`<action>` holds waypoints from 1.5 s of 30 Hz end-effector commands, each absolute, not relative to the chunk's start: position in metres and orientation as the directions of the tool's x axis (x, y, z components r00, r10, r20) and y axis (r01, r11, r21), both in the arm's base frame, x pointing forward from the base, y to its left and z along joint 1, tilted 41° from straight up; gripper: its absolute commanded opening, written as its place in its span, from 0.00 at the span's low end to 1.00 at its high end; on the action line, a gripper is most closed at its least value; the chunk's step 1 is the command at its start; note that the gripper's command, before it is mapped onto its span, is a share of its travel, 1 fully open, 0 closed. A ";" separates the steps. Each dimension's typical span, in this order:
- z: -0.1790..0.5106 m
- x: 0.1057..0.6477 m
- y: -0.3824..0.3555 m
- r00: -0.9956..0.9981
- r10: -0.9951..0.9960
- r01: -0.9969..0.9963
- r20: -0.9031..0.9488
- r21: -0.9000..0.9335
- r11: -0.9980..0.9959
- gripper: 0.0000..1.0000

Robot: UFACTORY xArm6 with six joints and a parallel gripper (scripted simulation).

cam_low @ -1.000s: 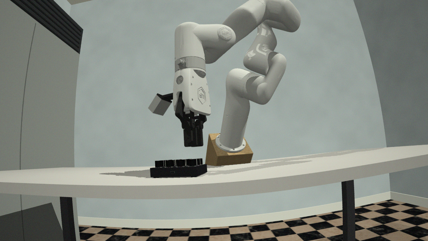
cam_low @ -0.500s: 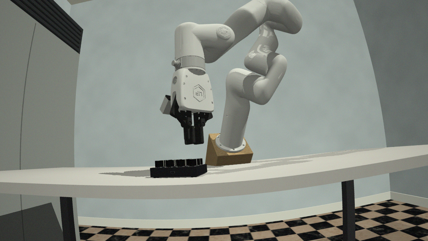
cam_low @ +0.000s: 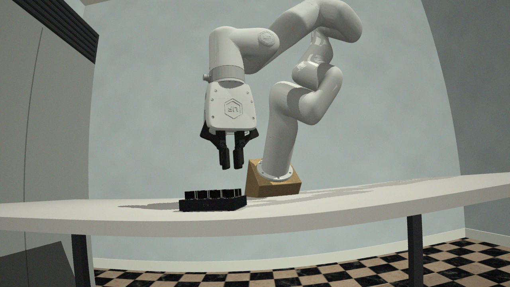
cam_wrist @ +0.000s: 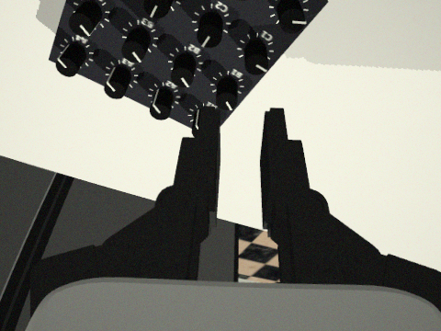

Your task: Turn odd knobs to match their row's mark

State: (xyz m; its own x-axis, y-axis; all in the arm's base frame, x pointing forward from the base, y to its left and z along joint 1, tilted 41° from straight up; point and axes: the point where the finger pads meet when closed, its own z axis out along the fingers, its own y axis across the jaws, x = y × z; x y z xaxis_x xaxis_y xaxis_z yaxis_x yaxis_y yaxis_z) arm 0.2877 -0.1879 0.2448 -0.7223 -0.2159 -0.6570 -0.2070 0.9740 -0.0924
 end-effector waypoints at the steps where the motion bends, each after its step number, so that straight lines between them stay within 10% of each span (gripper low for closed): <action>1: 0.246 0.285 -0.188 -0.750 -0.089 -0.107 -0.656 -0.013 0.994 0.19; 17: 0.245 0.275 -0.185 -0.729 0.319 0.205 -0.605 0.252 0.946 0.19; 45: 0.245 0.274 -0.185 -0.723 0.347 0.226 -0.597 0.270 0.936 0.19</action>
State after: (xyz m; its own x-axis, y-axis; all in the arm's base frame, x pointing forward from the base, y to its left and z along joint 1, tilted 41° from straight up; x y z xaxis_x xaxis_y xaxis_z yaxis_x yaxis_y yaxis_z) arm 0.2738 -0.1844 0.2438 -0.7242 0.3479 -0.5954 0.2261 0.9355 0.2716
